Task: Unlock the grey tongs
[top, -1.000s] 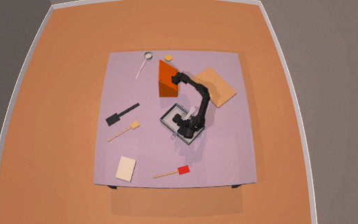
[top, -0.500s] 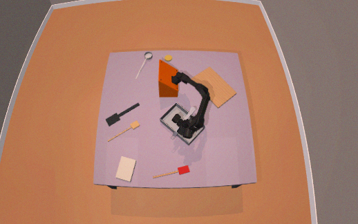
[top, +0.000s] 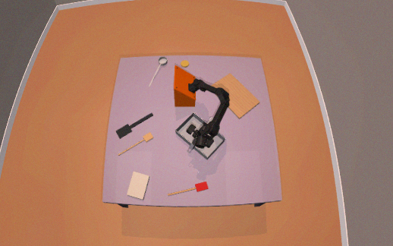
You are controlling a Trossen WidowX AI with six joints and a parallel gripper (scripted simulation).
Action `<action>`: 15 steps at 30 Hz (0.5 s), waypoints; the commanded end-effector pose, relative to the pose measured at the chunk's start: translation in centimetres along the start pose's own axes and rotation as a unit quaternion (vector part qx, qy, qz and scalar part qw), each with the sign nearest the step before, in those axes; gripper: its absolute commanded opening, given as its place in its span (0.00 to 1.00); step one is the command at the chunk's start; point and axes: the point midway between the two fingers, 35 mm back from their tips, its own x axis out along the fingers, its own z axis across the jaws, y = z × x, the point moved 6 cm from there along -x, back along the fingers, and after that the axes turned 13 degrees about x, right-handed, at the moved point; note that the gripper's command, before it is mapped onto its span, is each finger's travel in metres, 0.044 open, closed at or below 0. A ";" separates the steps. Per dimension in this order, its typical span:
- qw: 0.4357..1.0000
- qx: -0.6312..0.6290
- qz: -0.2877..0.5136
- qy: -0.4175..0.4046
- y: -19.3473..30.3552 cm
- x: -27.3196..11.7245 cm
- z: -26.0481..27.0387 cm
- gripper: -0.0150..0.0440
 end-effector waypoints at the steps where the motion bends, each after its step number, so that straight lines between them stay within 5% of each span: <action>1: 0.999 -0.003 0.006 -0.035 0.1 -0.2 -0.4 0.00; 15: 0.995 -0.007 0.019 -0.101 0.3 -0.2 -1.4 0.00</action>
